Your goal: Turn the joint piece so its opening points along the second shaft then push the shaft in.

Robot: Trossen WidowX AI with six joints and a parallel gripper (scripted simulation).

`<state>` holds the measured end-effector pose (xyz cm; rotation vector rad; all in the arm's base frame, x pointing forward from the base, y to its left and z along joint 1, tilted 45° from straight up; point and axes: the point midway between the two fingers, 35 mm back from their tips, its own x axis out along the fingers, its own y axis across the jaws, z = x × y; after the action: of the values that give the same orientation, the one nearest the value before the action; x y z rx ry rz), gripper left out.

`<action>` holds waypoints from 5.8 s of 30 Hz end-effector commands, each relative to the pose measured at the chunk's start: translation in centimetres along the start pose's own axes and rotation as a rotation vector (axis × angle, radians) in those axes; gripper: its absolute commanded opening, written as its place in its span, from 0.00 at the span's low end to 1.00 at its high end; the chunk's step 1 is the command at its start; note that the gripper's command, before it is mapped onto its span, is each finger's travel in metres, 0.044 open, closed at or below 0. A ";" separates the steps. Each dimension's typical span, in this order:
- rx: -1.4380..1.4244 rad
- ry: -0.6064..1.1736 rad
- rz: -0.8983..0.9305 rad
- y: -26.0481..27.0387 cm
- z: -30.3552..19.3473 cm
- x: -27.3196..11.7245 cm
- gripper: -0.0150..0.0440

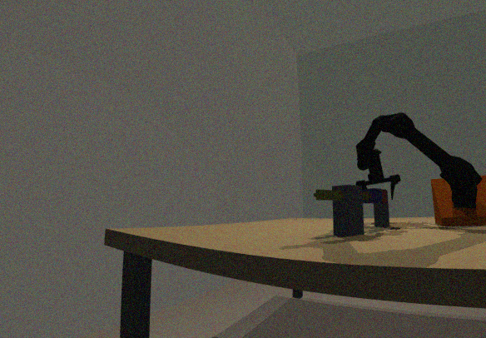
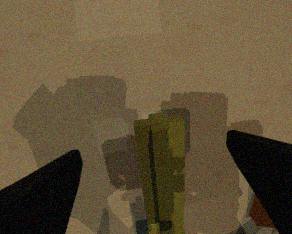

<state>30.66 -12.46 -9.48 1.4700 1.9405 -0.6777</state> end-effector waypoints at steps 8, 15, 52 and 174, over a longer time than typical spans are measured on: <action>0.011 0.013 -0.006 -0.2 -0.1 2.2 1.00; 0.011 0.013 -0.006 -0.2 -0.2 2.6 0.87; 0.008 0.010 0.020 -0.2 0.0 2.5 0.35; 0.015 0.012 0.099 -0.1 -7.3 2.5 0.90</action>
<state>28.89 -5.72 -6.27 1.5726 1.8595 -0.6399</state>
